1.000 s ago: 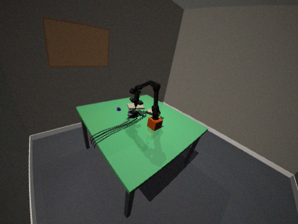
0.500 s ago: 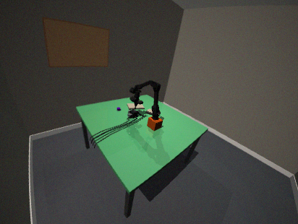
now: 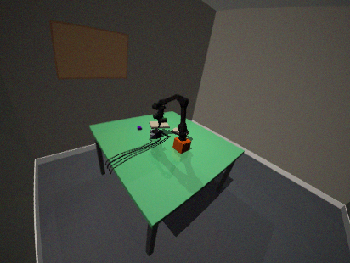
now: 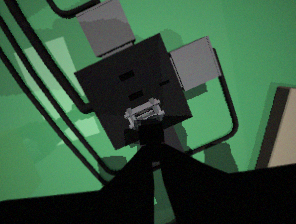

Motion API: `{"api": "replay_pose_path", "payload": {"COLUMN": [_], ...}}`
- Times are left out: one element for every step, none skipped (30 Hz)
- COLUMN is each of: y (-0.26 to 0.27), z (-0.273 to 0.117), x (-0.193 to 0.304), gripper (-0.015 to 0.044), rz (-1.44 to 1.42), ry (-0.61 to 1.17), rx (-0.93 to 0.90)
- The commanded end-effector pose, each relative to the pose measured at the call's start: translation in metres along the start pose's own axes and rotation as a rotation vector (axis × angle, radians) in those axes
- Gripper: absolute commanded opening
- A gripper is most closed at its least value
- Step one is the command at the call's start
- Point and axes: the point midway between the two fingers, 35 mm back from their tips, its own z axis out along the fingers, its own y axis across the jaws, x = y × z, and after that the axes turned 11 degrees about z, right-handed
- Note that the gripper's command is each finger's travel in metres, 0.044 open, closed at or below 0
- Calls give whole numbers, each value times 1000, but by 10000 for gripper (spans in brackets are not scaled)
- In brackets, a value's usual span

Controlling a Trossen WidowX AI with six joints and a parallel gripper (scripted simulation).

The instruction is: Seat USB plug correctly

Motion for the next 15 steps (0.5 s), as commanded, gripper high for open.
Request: {"api": "replay_pose_path", "payload": {"y": [0,0,0,0,0,0,0,0,0,0,0,0,0,0,0], "z": [1,1,1,1,1,1,1,1,1,1,1,1,1,0,0], "x": [0,0,0,0,0,0,0,0,0,0,0,0,0,0,0], "gripper": [0,0,0,0,0,0,0,0,0,0,0,0,0,0,0], "rz": [108,134,160,186,212,239,265,291,317,343,370,396,422,448,474], "ry": [1,1,2,2,2,2,2,2,2,2,2,2,2,2,2], "rx": [-1,-1,-1,-1,-1,-1,-1,-1,-1,-1,-1,-1,-1,-1,-1]}}
